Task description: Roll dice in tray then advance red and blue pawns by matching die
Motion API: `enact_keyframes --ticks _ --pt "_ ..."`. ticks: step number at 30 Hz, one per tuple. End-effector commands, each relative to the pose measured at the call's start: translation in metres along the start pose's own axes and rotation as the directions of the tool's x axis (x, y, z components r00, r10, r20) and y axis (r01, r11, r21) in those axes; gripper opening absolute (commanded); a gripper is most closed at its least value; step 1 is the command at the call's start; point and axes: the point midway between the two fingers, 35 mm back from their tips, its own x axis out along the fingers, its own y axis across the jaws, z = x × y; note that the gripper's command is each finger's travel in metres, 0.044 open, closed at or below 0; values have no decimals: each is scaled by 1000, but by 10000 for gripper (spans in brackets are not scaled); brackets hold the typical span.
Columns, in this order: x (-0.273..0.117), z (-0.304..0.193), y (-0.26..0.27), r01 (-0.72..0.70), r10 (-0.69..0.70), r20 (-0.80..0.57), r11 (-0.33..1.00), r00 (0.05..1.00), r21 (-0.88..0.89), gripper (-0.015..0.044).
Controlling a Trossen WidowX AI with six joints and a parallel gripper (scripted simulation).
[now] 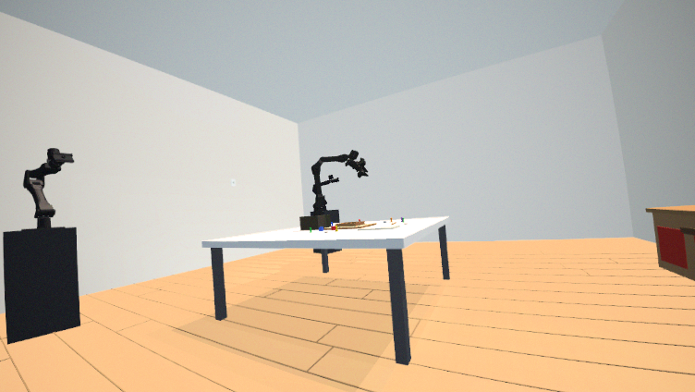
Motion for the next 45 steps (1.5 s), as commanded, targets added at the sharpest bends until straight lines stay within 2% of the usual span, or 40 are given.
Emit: enact_keyframes --ticks 1,6,11,17,23,30,37,40,45 --pt "11 22 -63 151 -152 30 988 988 32 275" --pt "12 46 -138 311 -312 46 950 949 26 275" --pt "-2 65 -227 477 -478 34 878 878 29 275" --pt "-39 68 -330 640 -639 -27 767 769 44 275" --pt "-90 48 -423 756 -745 -137 651 653 60 275" --pt "-161 -6 -510 837 -784 -309 540 538 86 275" --pt "-227 -87 -562 864 -725 -490 485 484 134 275" --pt "-238 -105 -567 864 -704 -522 482 482 148 275" --pt "-229 -111 -576 864 -704 -522 482 482 148 275"
